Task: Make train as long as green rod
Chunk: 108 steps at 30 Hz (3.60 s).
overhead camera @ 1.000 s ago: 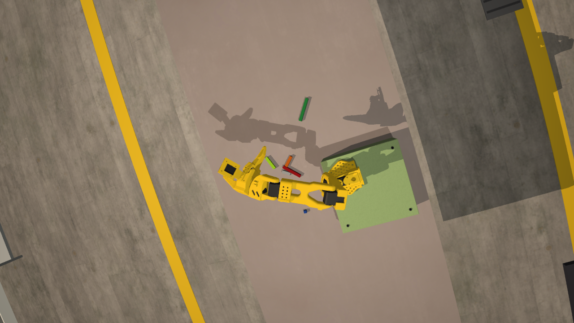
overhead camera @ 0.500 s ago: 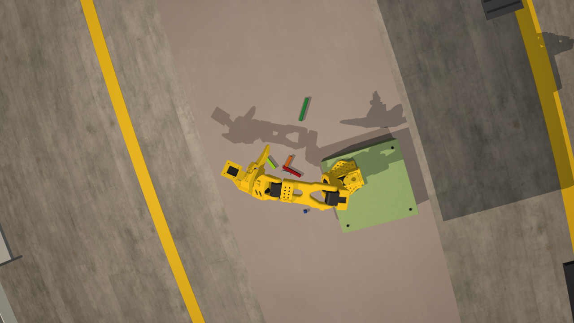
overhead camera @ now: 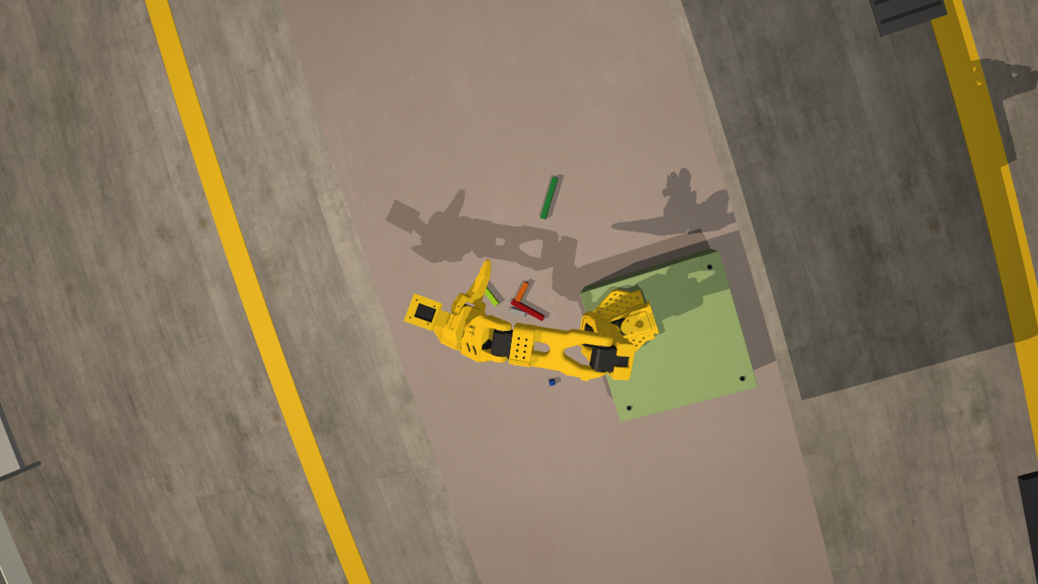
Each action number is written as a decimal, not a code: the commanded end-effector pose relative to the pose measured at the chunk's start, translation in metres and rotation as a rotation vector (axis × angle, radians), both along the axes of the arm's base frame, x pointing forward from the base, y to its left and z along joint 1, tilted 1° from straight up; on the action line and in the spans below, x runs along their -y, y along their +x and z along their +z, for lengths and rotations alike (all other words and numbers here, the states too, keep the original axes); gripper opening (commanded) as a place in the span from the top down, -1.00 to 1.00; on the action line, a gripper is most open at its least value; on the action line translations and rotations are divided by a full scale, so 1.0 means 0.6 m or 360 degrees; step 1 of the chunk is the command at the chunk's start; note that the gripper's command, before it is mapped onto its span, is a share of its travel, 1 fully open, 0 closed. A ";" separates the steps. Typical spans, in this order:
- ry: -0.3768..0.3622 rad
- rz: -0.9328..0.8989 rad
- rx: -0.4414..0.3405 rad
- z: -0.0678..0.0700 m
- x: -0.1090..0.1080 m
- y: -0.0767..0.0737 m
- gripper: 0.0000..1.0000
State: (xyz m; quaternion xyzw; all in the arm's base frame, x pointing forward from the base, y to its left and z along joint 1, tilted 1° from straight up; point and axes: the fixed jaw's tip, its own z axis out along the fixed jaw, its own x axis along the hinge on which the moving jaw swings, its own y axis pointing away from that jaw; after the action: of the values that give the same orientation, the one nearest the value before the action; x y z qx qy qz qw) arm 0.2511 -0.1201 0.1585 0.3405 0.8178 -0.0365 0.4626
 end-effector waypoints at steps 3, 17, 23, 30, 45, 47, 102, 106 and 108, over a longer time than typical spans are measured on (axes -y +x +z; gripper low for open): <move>-0.0016 0.0022 -0.0035 -0.003 -0.002 -0.004 -1.00; -0.0083 0.0142 -0.0238 -0.028 -0.014 -0.026 -1.00; -0.0105 0.0169 -0.0265 -0.030 -0.014 -0.027 -1.00; -0.0141 0.0240 -0.0363 -0.041 -0.020 -0.038 -1.00; -0.0206 0.0353 -0.0490 -0.054 -0.026 -0.051 -1.00; -0.0216 0.0375 -0.0515 -0.057 -0.028 -0.054 -1.00; -0.0473 0.0852 -0.0898 -0.091 -0.049 -0.097 -1.00; -0.0491 0.0857 -0.0890 -0.088 -0.047 -0.093 -1.00; -0.0503 0.0881 -0.0906 -0.089 -0.048 -0.096 -1.00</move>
State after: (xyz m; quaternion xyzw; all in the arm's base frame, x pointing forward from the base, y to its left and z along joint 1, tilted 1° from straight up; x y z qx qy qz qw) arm 0.1969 -0.0930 0.1065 0.0240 0.9555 -0.1277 0.2649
